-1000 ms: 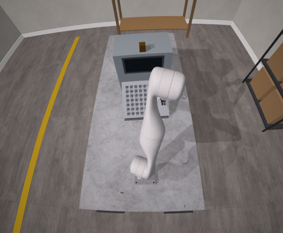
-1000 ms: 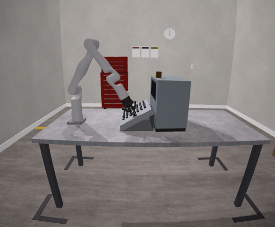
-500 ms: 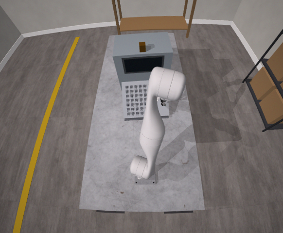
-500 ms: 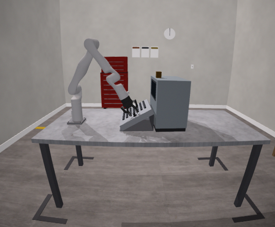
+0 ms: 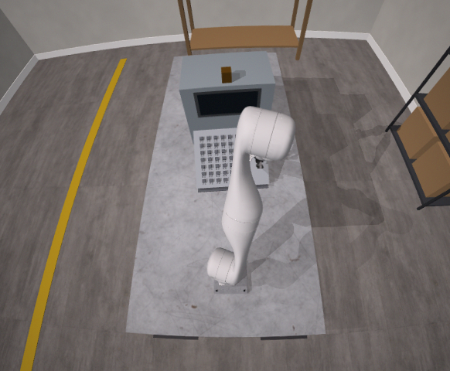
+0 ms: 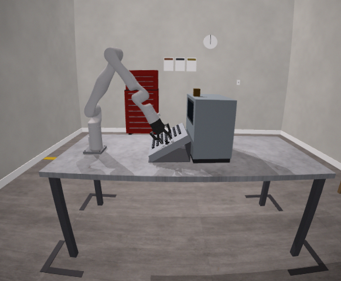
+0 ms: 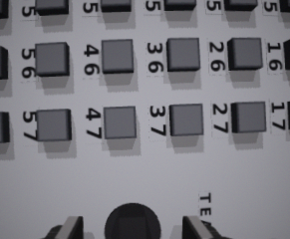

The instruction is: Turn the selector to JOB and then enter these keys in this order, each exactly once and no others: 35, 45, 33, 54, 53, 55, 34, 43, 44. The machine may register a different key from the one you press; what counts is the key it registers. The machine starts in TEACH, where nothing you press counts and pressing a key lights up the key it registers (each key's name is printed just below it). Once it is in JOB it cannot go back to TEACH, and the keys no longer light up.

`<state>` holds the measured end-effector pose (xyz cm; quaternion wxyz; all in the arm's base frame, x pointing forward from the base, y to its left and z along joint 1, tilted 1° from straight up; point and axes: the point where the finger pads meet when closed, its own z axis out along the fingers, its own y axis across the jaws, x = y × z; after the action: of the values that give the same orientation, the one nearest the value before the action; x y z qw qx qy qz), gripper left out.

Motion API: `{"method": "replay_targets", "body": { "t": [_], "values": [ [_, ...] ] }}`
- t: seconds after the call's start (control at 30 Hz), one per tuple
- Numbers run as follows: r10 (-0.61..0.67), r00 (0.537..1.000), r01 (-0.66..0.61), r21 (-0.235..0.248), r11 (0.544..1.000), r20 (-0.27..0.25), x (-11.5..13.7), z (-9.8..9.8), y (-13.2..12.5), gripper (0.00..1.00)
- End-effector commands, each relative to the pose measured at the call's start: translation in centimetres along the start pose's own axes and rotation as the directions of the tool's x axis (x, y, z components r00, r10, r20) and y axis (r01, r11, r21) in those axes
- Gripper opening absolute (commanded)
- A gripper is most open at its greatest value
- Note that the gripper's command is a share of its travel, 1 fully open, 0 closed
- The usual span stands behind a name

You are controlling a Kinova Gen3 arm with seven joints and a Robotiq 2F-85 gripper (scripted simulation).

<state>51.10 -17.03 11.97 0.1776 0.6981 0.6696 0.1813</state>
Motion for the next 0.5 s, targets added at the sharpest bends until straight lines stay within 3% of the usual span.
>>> {"method": "replay_targets", "body": {
  "t": [0.0, 0.47],
  "values": [
    [0.01, 1.0, -0.01, -0.001, 1.0, 0.0, -0.03, 0.08, 0.06, 0.6],
    [0.018, 1.0, -0.018, 0.0, 1.0, -0.003, 0.11, -0.47, -0.01, 0.6]
  ]
}}
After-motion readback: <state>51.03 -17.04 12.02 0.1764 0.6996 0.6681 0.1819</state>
